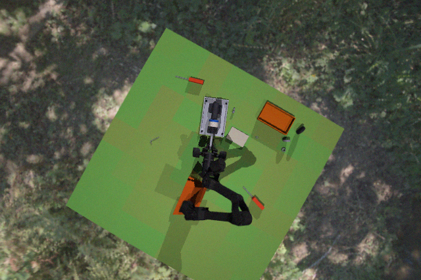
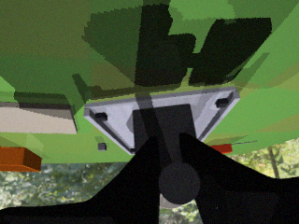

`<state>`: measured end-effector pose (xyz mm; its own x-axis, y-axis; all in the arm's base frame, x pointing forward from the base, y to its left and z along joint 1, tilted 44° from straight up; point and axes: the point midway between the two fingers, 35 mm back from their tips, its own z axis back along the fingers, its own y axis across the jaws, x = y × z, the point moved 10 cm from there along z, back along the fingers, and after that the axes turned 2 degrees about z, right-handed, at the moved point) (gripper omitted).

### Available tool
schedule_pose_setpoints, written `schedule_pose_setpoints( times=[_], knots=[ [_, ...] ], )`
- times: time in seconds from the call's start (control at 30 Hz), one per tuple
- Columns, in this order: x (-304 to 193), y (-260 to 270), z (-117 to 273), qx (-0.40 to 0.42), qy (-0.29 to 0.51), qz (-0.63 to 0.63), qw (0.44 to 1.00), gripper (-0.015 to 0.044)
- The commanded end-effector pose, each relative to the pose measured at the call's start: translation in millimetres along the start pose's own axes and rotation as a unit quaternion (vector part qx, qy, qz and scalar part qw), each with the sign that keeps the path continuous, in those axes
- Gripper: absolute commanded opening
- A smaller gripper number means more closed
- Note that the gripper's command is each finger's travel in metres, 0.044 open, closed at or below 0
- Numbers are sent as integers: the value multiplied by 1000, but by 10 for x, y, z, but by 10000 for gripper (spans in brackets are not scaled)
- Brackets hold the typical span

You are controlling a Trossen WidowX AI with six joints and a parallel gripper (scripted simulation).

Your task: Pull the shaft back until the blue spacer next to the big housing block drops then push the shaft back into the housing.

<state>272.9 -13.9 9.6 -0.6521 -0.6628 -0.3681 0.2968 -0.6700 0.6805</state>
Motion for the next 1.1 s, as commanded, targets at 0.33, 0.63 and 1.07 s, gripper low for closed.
schedule_pose_setpoints(
  times=[0.33, 0.63, 1.07],
  knots=[
    [13, 3, 16, 1, -1, 1, 1000, 0],
    [20, 3, 22, 1, -1, 1, 1000, 0],
    [29, 3, 32, 1, -1, 1, 1000, 0]
  ],
)
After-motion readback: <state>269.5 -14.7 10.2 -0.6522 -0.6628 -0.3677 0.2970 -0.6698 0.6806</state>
